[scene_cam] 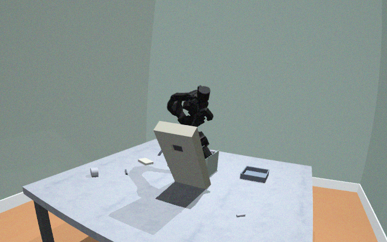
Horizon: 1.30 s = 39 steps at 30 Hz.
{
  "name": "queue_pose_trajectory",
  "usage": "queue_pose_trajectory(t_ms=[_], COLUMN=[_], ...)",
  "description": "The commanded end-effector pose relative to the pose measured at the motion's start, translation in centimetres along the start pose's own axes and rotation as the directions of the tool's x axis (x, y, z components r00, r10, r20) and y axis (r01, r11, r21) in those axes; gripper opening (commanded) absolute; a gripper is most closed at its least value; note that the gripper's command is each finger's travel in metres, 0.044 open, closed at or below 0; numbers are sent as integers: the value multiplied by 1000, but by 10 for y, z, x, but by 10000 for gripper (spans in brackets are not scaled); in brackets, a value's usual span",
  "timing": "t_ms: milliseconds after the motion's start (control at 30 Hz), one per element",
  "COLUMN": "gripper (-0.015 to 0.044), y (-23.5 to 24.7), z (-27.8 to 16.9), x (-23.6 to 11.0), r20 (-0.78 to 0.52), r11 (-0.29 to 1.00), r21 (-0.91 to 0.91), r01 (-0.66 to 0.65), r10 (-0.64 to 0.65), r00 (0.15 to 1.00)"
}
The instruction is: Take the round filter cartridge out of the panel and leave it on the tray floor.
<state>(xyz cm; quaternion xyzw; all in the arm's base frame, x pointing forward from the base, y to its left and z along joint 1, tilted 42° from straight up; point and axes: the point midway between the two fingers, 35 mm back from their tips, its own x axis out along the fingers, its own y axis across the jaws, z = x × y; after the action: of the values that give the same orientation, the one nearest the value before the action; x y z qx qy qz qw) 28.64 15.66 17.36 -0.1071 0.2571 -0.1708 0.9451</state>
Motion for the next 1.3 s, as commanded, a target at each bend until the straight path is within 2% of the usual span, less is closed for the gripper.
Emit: queue_pose_trajectory(t_ms=[0,1267], gripper=[115,115], y=[-3,-4], z=[-1,0], x=[-1,52], r20=[14,16], r11=[999,999], r21=[-32,-30], r01=[20,20], r10=[-20,-20], r00=[1000,1000])
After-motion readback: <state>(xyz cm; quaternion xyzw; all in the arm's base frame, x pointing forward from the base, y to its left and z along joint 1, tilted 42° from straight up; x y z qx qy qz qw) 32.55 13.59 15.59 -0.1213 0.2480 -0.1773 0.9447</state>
